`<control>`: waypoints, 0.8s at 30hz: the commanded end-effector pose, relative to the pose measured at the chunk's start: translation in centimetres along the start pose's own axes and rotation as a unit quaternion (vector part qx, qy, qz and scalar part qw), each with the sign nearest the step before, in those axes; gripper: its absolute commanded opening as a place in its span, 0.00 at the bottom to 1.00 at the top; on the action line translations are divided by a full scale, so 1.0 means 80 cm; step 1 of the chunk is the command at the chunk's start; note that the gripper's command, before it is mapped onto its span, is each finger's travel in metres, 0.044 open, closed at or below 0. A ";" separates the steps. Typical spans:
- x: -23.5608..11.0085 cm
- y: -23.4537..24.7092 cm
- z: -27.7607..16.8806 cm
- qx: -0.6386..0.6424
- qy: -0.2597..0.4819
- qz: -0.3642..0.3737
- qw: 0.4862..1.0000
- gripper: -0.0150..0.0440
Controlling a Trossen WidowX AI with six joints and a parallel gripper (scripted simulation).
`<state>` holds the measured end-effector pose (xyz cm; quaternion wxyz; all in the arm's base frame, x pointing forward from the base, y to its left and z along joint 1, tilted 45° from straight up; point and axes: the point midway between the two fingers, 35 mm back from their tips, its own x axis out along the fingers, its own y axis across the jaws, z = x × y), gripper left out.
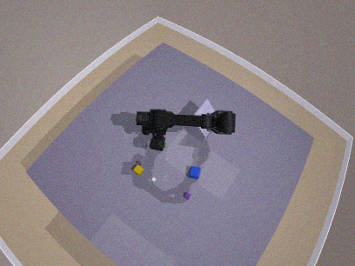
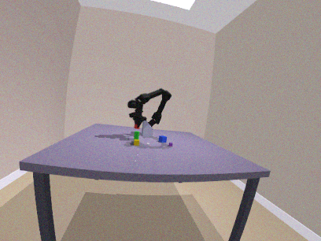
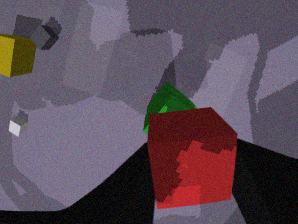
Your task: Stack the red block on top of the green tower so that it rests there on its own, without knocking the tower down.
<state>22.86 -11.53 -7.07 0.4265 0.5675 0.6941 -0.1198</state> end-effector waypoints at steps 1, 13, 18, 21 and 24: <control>0.023 0.000 -0.003 0.002 0.006 0.001 1.000 0.25; 0.034 0.001 -0.004 0.002 0.006 0.001 1.000 0.25; 0.034 0.001 -0.004 0.002 0.006 0.001 1.000 0.25; 0.034 0.001 -0.004 0.002 0.006 0.001 1.000 0.25; 0.034 0.001 -0.004 0.002 0.006 0.001 1.000 0.25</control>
